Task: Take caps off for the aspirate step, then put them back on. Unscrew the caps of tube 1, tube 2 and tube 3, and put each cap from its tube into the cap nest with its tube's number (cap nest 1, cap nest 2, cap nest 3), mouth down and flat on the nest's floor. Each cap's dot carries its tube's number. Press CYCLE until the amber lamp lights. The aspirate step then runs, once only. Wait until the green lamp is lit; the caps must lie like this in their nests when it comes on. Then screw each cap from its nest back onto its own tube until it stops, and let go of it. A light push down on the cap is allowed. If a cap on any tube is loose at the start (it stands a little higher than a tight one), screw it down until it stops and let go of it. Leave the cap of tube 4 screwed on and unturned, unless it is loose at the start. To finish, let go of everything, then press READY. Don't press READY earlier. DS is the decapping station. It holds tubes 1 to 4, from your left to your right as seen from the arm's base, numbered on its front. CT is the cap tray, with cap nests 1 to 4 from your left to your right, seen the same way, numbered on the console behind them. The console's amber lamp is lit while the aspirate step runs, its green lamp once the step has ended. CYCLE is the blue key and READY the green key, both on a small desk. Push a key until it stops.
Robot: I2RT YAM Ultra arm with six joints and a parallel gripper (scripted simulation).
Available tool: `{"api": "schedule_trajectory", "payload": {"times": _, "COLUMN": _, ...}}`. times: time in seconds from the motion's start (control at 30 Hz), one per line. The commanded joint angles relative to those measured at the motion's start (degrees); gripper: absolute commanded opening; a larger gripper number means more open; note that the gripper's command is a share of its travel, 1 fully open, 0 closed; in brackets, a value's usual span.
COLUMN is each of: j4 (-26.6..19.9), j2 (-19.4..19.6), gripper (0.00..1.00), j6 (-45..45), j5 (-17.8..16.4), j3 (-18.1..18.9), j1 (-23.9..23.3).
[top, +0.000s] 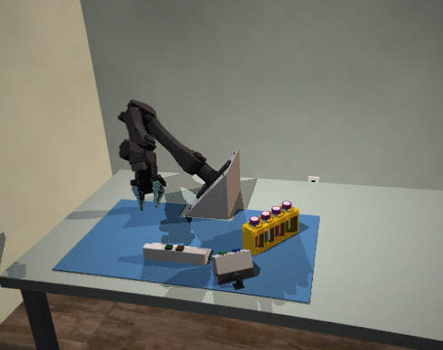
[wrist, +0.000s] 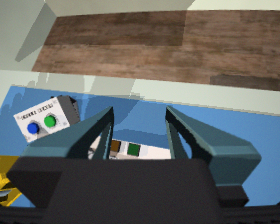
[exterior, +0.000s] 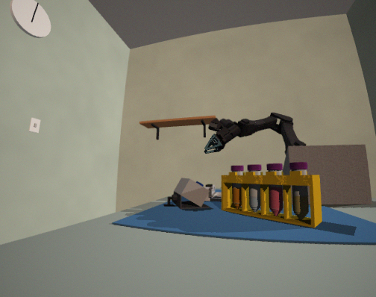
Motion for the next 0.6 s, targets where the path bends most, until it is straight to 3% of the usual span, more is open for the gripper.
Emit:
{"api": "schedule_trajectory", "payload": {"times": 0.0, "j4": -5.2, "j2": 2.3, "gripper": 0.49, "j6": 0.1, "j5": 0.1, "j3": 3.5, "j1": 2.3}}
{"api": "schedule_trajectory", "payload": {"times": 0.07, "j4": -4.0, "j2": 3.3, "gripper": 0.49, "j6": 0.7, "j5": 0.7, "j3": 2.6, "j1": 3.2}}
{"api": "schedule_trajectory", "payload": {"times": 0.17, "j4": -10.1, "j2": 6.4, "gripper": 0.49, "j6": 0.5, "j5": 1.1, "j3": 6.3, "j1": 4.4}}
{"api": "schedule_trajectory", "payload": {"times": 0.3, "j4": -8.9, "j2": 7.4, "gripper": 0.49, "j6": 1.2, "j5": 1.7, "j3": 5.4, "j1": 5.3}}
{"api": "schedule_trajectory", "payload": {"times": 0.4, "j4": -14.7, "j2": 10.6, "gripper": 0.49, "j6": 1.0, "j5": 2.2, "j3": 8.9, "j1": 6.6}}
{"api": "schedule_trajectory", "payload": {"times": 0.5, "j4": -13.7, "j2": 11.5, "gripper": 0.49, "j6": 1.7, "j5": 2.7, "j3": 8.0, "j1": 7.4}}
{"api": "schedule_trajectory", "payload": {"times": 0.57, "j4": -17.5, "j2": 13.7, "gripper": 0.49, "j6": 1.6, "j5": 3.1, "j3": 10.3, "j1": 8.4}}
